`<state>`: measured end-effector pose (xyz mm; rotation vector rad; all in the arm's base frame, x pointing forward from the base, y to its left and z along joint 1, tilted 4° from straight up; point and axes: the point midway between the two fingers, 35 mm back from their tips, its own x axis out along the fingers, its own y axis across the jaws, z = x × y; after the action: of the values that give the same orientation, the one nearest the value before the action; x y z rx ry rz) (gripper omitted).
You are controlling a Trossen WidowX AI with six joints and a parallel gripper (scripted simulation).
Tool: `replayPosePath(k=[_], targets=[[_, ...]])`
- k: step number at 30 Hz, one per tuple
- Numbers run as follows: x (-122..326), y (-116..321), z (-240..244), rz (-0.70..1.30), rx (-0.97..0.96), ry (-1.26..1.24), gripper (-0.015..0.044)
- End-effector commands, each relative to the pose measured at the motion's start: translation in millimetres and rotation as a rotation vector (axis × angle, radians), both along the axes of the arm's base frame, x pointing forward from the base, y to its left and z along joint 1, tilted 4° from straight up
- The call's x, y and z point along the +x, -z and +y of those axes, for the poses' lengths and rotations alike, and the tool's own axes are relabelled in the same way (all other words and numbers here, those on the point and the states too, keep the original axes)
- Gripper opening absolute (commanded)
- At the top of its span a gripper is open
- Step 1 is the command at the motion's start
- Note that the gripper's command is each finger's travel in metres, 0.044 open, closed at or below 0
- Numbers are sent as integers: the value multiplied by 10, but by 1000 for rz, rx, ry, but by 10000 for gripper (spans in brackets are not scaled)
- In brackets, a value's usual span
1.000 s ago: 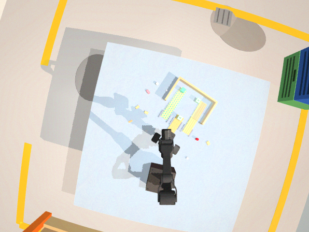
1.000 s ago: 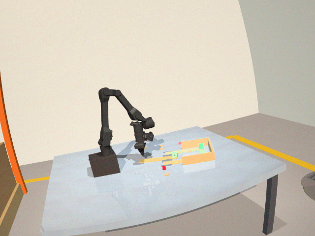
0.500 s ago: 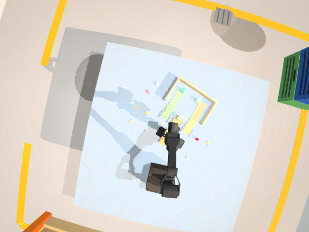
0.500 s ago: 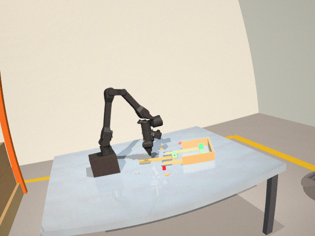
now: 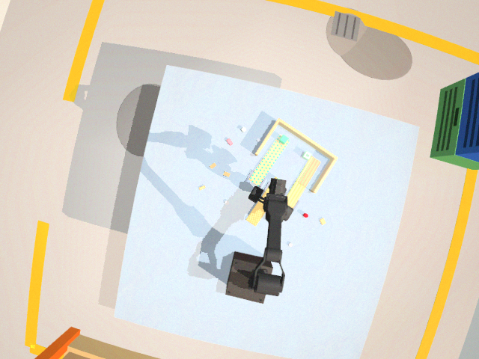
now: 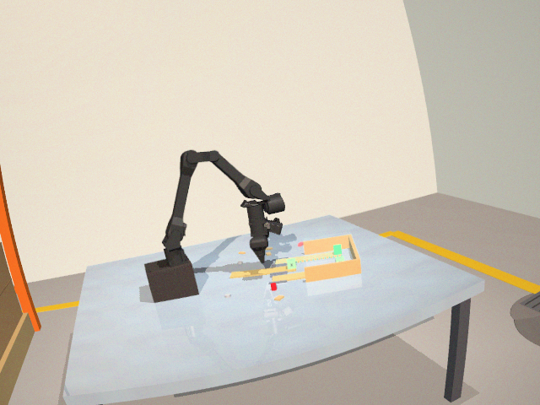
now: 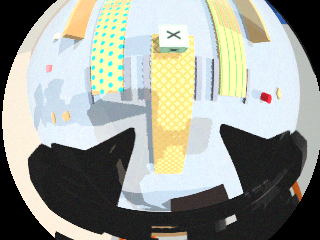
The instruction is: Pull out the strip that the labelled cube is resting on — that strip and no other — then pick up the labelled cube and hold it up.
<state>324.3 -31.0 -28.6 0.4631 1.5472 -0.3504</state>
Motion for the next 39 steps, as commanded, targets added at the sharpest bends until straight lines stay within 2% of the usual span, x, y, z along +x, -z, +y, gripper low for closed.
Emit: replayPosePath(k=[1,28,35,39], targets=[[139,-18,-74,-4,-2,-3,440],[863,-115,-482,-10,-6,-3,440],[869,-29,-478,-10,-6,-3,256],[872,37,-474,-10,-6,-3,250]])
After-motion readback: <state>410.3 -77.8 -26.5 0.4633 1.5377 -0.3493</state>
